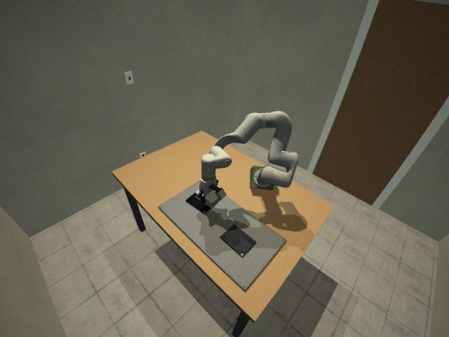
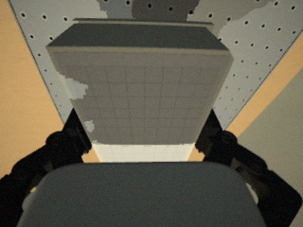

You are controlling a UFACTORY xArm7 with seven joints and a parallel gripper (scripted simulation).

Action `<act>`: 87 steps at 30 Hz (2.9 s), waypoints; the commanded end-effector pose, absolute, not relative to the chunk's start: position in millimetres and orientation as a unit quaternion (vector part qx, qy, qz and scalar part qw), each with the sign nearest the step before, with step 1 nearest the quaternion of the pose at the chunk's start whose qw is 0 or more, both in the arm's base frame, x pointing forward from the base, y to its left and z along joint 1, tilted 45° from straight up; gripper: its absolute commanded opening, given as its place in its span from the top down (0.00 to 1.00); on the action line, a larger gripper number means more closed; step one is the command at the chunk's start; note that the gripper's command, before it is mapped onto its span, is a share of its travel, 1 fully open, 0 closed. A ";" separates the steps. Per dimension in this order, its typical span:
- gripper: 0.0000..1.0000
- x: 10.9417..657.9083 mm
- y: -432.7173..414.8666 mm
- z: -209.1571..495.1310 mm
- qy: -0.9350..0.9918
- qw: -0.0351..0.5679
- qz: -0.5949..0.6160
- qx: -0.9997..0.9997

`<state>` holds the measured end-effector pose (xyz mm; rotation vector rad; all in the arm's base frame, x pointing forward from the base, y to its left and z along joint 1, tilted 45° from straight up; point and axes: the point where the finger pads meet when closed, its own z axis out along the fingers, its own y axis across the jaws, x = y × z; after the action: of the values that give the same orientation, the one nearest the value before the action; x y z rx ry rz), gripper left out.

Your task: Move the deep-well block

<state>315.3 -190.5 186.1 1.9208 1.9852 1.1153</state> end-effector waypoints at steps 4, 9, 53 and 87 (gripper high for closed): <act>1.00 315.7 -215.1 174.0 0.663 0.083 0.373 0.643; 1.00 315.4 -229.6 165.8 0.663 0.083 0.373 0.643; 1.00 315.2 -256.6 150.8 0.664 0.083 0.373 0.643; 1.00 338.8 -240.5 122.7 0.664 0.083 0.373 0.643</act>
<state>334.6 -241.6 126.8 1.9204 1.9850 1.1170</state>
